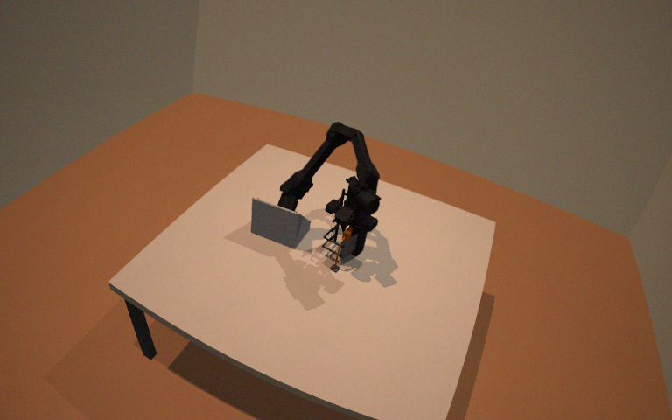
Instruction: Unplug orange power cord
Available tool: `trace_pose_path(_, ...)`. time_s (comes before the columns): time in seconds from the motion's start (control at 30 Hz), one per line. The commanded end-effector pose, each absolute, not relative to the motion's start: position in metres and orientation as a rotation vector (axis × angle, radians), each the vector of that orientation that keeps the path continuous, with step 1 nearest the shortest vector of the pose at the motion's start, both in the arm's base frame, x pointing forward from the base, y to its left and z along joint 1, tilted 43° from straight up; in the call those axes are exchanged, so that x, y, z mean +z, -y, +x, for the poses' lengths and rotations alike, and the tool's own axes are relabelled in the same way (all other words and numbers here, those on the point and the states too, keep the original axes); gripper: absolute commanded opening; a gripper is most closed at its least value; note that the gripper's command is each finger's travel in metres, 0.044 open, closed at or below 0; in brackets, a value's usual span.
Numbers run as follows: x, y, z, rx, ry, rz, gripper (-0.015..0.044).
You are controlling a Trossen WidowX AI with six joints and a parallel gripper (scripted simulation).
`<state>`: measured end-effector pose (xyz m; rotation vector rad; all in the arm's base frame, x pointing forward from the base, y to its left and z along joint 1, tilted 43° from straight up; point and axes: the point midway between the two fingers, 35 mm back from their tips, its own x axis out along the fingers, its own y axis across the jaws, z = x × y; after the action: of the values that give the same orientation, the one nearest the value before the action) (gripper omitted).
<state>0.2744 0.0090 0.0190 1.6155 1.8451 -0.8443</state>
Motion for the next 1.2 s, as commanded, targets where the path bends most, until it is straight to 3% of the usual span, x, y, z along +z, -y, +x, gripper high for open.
trace_pose_path(0.0,0.016,-0.013,0.272,-0.850,-1.854,1.622,0.0160)
trace_pose_path(0.13,0.016,-0.013,0.272,-0.850,-1.854,1.622,0.0160)
trace_pose_path(0.23,0.017,-0.011,0.274,-0.845,-1.848,1.614,0.0081)
trace_pose_path(0.57,0.017,-0.011,0.274,-0.845,-1.847,1.614,0.0000)
trace_pose_path(1.17,0.001,0.010,0.275,-0.850,-1.845,1.615,0.0000)
